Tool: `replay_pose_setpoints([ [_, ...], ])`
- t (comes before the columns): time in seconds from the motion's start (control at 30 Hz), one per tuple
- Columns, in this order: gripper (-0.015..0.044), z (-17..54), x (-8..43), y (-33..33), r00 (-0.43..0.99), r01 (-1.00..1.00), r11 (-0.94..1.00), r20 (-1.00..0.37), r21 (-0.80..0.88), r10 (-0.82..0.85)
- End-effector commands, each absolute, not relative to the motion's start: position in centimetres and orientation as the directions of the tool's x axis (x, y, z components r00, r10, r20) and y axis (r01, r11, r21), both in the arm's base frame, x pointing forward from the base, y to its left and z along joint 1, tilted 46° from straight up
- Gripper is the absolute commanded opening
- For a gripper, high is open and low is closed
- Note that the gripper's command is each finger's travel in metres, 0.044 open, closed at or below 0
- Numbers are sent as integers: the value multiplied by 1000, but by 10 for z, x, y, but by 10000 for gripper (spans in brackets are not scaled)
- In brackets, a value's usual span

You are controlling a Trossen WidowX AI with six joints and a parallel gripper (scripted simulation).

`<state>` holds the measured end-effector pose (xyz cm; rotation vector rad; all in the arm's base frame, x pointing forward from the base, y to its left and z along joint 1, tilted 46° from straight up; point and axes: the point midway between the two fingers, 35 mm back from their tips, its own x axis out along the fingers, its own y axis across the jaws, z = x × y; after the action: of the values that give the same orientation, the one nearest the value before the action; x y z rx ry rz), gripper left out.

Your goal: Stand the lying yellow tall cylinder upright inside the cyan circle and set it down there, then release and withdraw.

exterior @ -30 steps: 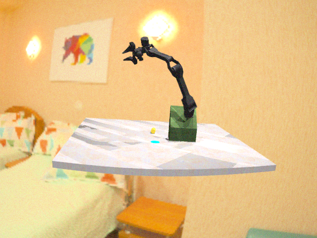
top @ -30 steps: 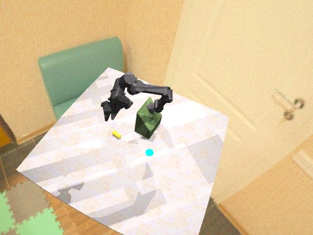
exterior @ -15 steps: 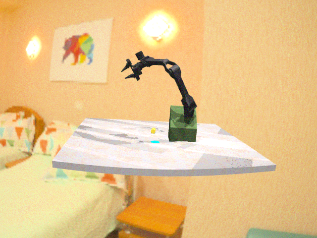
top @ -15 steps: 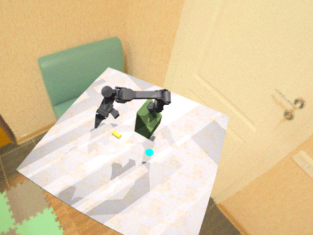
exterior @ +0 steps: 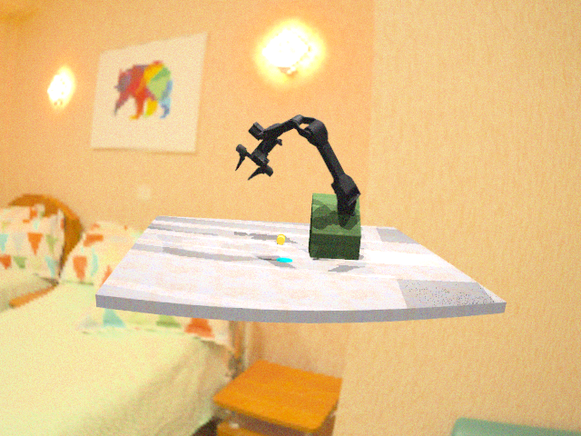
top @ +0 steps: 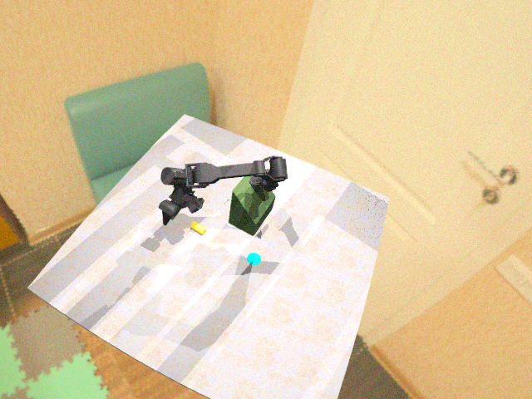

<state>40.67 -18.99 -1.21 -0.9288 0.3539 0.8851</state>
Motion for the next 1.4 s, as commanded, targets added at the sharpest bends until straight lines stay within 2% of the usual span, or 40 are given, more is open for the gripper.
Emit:
replay_pose_setpoints([
  [0.0, 309, -40, 382, -167, 516, -854, 271, -662, -444, 543],
  [0.27, 309, -81, 317, -115, 277, -961, 185, -723, -206, 633],
  [0.53, 309, -97, 249, -68, 30, -998, 58, -704, 16, 710],
  [0.7, 309, -103, 249, -62, 24, -998, 55, -703, 21, 710],
  [1.0, 309, -170, 251, 8, 24, -998, 55, -700, 21, 714],
  [1.1, 309, -174, 250, 13, 24, -998, 54, -699, 22, 715],
  [1.37, 105, -174, 250, 13, 24, -998, 54, -699, 22, 715],
])
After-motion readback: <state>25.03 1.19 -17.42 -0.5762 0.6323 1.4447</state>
